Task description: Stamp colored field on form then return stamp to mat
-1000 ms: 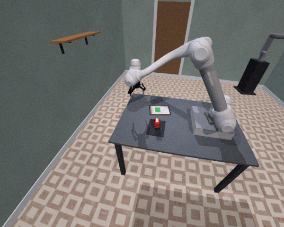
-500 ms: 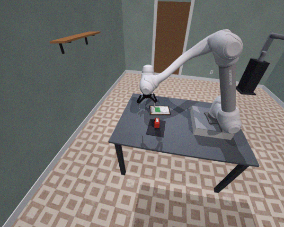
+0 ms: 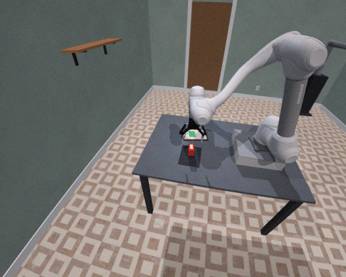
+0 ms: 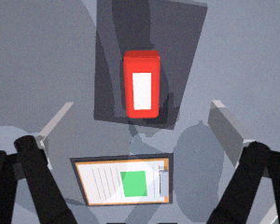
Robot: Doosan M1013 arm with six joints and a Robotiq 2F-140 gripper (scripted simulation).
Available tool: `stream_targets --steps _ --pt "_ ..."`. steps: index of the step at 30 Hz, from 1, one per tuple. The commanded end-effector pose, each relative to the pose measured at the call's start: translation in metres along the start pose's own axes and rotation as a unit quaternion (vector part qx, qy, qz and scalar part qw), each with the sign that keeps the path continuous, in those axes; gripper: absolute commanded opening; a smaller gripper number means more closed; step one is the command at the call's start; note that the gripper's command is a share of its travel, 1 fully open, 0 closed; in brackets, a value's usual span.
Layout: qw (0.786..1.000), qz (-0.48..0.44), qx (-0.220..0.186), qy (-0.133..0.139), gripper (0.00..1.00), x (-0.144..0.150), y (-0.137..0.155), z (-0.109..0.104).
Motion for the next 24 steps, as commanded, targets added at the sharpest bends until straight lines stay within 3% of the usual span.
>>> stream_targets --steps 1,10,16,24 --pt "1.0 0.0 0.0 0.0 1.0 -0.001 -0.001 0.0" --pt "1.0 0.0 0.0 0.0 1.0 -0.001 -0.001 -0.001" --pt "1.0 0.0 0.0 0.0 1.0 -0.003 -0.001 -0.046" --pt "1.0 -0.003 0.0 0.001 1.0 -0.003 0.001 -0.05"
Point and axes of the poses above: the point where the finger pads meet when closed, its own z axis out along the fingers, its own x axis across the jaws, y = z × x, the point moved 2 cm from there along -z, back along the fingers, and after that the axes turned 8 degrees about z, right-handed, at the moved point
